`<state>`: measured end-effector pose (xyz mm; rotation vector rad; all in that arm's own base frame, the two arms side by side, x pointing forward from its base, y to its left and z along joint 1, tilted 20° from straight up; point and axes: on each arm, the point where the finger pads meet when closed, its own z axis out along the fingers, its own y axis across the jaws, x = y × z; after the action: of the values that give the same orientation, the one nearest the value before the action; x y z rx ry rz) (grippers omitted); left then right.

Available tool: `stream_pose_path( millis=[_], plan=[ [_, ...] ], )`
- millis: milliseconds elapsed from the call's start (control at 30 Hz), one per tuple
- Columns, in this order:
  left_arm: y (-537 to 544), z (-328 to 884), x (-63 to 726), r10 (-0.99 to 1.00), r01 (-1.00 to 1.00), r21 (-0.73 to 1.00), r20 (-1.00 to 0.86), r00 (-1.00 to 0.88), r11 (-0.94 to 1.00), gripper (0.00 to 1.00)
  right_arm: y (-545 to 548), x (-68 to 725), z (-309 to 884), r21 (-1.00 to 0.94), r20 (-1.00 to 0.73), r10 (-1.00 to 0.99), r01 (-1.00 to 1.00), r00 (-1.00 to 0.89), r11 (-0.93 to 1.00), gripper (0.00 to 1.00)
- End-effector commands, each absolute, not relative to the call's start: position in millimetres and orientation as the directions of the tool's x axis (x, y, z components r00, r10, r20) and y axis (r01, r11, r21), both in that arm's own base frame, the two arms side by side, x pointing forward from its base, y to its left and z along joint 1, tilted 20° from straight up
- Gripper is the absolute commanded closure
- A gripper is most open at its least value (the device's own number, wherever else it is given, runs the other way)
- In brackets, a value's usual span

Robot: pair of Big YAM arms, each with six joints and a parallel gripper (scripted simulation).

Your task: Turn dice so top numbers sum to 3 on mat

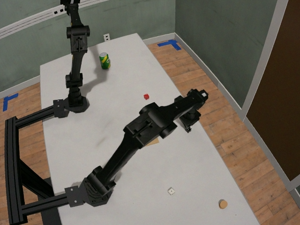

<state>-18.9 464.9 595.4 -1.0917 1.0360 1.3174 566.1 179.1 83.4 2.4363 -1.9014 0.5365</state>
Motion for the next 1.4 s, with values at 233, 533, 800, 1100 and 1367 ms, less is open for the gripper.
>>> stream_pose_path(
  millis=[233,533,800,1100,1367],
  plan=[
    [458.5,598.7,-25.0,0.202,-0.998,0.000,-0.979,-0.011,-0.055,0.00,171.7,573.2,75.6,-0.208,0.265,-0.944,-0.944,0.199,-0.257,0.61],
    [458.5,598.7,-25.0,0.202,-0.998,0.000,-0.979,-0.011,-0.055,0.00,171.8,573.2,75.7,-0.208,0.265,-0.944,-0.944,0.199,-0.257,0.61],
    [458.5,598.7,-25.0,0.202,-0.998,0.000,-0.979,-0.011,-0.055,0.00,170.5,571.3,76.1,-0.207,0.265,-0.943,-0.944,0.200,-0.258,0.61],
    [458.5,598.7,-25.0,0.202,-0.998,0.000,-0.979,-0.011,-0.055,0.00,170.8,573.8,82.0,-0.219,0.263,-0.945,-0.942,0.196,-0.256,0.61],
    [458.5,598.7,-25.0,0.202,-0.998,0.000,-0.979,-0.011,-0.055,0.00,170.8,573.8,82.0,-0.219,0.263,-0.945,-0.942,0.196,-0.256,0.61]
  ],
)
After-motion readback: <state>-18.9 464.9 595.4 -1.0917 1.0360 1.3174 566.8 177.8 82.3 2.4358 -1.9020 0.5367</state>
